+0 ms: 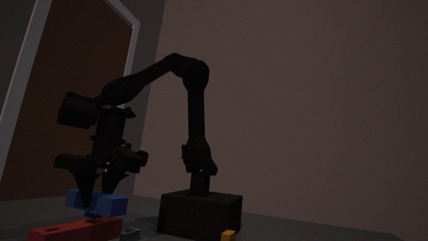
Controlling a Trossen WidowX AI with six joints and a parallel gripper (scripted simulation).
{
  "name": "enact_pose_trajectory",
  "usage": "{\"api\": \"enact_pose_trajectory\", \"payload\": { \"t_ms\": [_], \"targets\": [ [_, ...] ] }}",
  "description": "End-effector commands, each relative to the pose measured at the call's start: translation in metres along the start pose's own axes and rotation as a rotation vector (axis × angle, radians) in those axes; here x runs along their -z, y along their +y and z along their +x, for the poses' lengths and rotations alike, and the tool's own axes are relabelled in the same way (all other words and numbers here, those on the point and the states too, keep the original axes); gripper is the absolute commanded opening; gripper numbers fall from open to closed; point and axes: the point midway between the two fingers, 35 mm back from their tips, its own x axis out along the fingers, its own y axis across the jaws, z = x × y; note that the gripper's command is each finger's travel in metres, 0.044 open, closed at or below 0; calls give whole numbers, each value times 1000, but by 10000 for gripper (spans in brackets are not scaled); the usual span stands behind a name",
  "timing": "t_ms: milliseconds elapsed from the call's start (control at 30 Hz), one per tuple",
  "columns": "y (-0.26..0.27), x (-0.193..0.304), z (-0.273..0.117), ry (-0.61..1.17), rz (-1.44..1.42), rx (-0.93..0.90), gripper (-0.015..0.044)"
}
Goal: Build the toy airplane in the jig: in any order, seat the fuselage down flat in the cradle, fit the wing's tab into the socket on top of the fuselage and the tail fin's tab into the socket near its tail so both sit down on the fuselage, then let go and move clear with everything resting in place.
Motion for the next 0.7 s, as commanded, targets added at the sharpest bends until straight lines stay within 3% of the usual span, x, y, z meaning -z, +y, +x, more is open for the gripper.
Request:
{"api": "enact_pose_trajectory", "payload": {
  "t_ms": [0,300,467,633,667],
  "targets": [
    [1,-1,8,-6,-4,-2,195],
    [1,-1,13,-6,-4,-2,195],
    [1,-1,12,-2,-1,-4,161],
    [1,-1,12,-2,-1,-4,30],
    [1,-1,12,-2,-1,-4,56]
  ]
}}
